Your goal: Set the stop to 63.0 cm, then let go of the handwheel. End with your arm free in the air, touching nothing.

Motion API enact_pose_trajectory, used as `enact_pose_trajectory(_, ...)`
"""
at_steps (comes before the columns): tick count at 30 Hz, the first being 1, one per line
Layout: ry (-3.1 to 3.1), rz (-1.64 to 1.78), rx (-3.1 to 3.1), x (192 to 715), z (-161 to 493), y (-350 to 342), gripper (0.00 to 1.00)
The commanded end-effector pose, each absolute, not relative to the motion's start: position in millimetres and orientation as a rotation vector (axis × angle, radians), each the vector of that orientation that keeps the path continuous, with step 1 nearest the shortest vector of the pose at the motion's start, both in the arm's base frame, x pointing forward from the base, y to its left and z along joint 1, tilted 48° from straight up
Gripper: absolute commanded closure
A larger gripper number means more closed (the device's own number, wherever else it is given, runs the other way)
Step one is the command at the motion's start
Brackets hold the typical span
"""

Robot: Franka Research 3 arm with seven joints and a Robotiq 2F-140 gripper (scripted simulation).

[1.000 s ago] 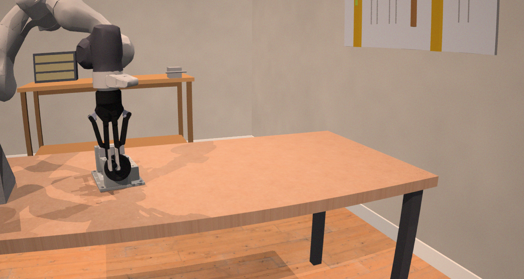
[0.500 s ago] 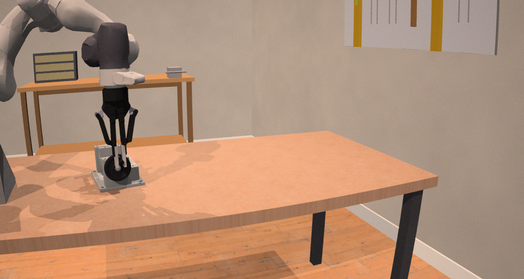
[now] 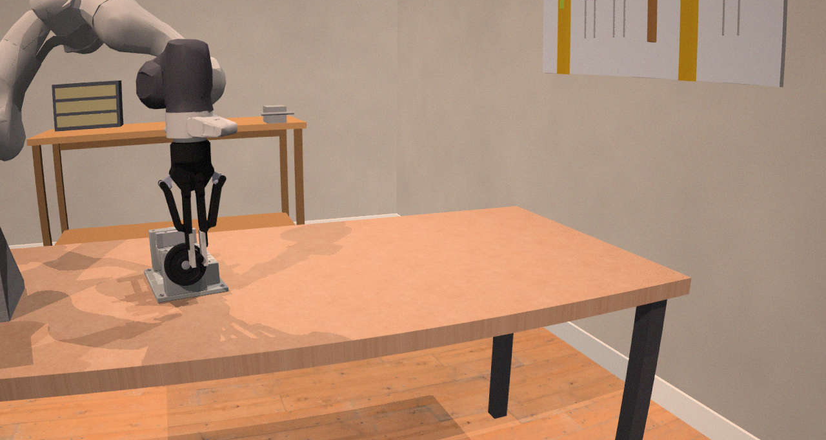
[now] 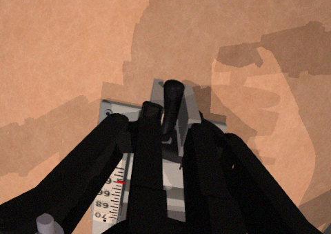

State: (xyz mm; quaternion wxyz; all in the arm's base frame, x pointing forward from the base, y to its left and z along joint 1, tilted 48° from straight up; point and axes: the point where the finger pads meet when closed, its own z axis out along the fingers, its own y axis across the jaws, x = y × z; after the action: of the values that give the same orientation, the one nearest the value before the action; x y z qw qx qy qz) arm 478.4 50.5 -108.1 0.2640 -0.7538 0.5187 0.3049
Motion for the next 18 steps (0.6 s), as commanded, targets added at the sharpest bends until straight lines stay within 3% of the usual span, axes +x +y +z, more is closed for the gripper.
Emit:
enact_pose_trajectory(1, 1.410, 0.826, -2.034, 482, -112, 58, 0.96)
enact_pose_trajectory(18, 1.410, 0.826, -2.034, 480, -129, 77, 0.96)
